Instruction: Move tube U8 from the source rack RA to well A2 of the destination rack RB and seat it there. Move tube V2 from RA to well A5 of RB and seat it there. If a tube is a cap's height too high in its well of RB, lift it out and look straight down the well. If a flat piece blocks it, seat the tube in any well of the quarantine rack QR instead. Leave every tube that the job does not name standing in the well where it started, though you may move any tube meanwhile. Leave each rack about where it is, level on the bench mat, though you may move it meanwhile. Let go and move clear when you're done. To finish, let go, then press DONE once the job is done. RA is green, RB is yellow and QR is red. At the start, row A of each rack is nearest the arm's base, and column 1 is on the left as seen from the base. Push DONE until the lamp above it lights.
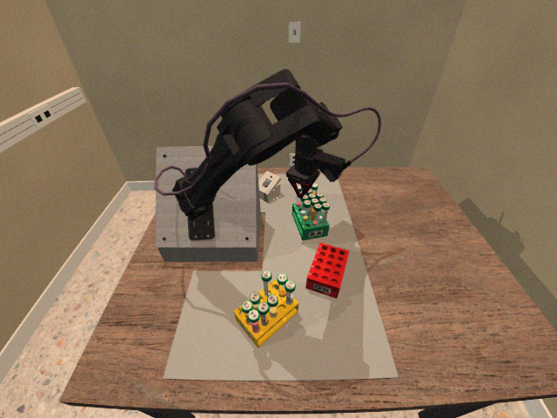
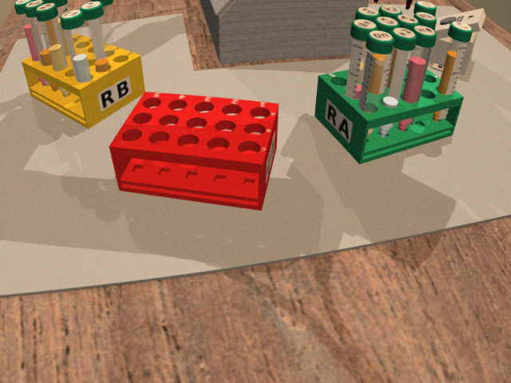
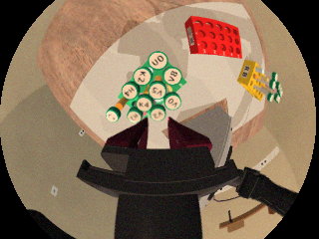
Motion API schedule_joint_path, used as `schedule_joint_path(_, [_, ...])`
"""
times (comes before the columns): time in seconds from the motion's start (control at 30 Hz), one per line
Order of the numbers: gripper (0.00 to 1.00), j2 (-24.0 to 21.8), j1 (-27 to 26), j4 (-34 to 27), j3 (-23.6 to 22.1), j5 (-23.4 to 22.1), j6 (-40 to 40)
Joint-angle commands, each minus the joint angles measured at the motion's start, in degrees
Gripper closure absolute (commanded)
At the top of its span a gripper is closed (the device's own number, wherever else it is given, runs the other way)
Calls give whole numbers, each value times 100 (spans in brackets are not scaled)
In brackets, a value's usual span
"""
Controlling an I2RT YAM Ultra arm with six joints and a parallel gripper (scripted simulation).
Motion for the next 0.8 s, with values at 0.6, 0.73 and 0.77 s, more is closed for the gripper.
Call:
schedule_joint_path(0.6, [70, 20, 23, 232, -202, 137, -161])
schedule_joint_path(0.73, [70, 83, -40, 277, -226, 143, -179])
schedule_joint_path(0.77, [70, 90, -60, 288, -233, 144, -184])
